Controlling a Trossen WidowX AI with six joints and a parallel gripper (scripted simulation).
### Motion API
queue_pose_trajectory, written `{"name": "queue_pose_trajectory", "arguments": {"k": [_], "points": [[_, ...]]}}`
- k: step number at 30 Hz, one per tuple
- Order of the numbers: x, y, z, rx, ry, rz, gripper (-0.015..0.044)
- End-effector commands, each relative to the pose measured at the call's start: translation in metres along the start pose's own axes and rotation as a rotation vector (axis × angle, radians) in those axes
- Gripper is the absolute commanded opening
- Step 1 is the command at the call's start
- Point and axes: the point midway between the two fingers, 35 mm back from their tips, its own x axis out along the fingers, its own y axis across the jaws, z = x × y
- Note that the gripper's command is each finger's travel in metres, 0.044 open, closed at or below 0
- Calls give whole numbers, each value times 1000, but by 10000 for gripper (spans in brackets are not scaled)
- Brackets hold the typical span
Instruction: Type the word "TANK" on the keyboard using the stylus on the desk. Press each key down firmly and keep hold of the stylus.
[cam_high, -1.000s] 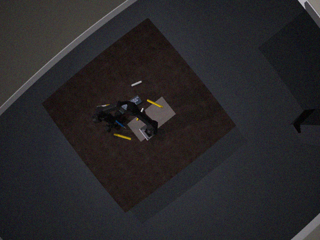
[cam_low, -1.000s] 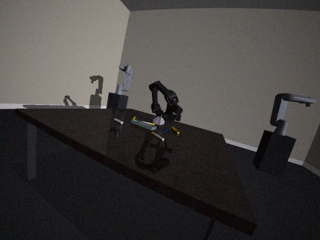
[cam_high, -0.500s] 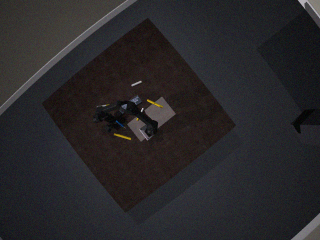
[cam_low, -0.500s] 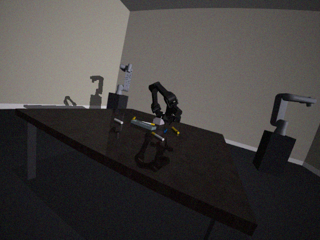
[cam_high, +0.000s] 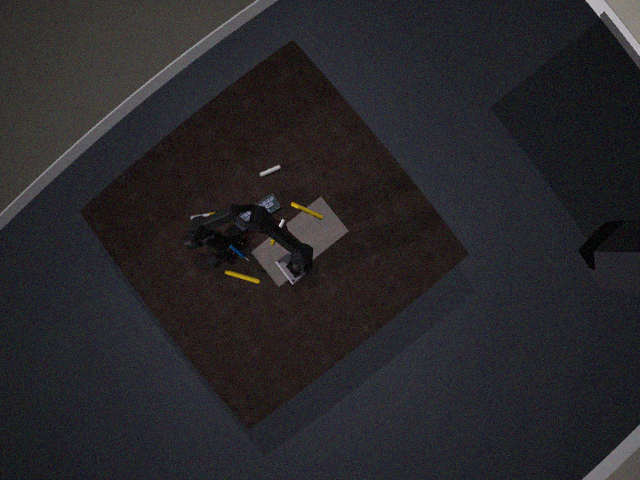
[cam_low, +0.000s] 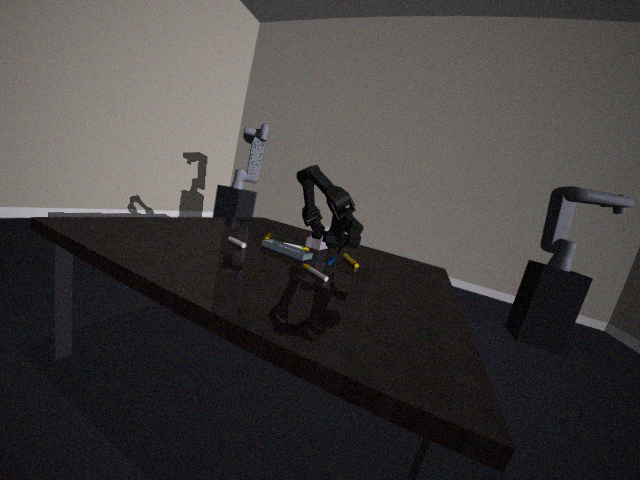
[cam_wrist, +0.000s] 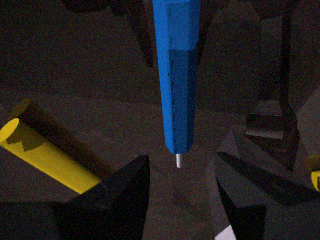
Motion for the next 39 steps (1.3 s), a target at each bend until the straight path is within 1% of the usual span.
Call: {"name": "queue_pose_trajectory", "arguments": {"k": [1, 38, 39], "points": [[2, -1, 2, -3, -4, -3, 150], [30, -1, 18, -2, -4, -4, 150], [29, 0, 16, 1, 0, -1, 124]]}}
